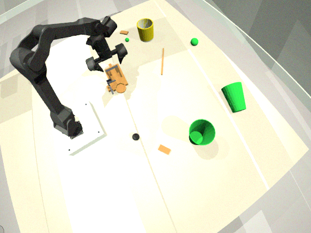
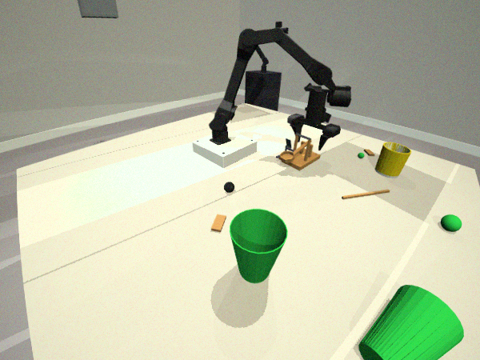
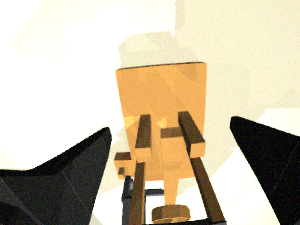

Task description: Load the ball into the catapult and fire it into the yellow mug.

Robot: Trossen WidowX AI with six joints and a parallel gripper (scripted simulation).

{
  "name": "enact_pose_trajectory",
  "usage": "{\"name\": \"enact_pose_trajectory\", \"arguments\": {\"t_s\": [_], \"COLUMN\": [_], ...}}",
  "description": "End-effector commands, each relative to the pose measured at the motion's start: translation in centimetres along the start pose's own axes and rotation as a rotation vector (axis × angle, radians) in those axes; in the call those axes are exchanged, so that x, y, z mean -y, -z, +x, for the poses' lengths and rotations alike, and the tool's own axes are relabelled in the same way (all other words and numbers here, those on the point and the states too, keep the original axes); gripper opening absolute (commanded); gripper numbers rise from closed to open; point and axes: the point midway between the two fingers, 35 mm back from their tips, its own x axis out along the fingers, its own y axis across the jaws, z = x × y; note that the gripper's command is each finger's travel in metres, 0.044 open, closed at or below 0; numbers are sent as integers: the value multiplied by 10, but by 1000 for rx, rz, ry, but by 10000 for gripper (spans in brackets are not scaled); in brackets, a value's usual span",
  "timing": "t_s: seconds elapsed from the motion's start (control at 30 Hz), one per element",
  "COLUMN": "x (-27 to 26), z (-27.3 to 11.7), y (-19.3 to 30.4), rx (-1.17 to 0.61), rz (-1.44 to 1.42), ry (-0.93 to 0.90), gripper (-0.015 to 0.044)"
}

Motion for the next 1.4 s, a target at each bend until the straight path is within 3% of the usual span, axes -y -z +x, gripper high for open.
{"name": "enact_pose_trajectory", "arguments": {"t_s": [0.0,0.47,0.83,1.03,1.17,1.37], "x": [-2,-3,-2,-2,-1,-2], "z": [11,23,20,20,-19,-30], "y": [2,3,1,1,0,1], "rx": [-11,-11,-4,-4,-4,-4], "rz": [3,3,0,0,0,6], "ry": [-8,-8,-4,-4,-6,-7], "gripper": [440,440,151,111,6,0]}}
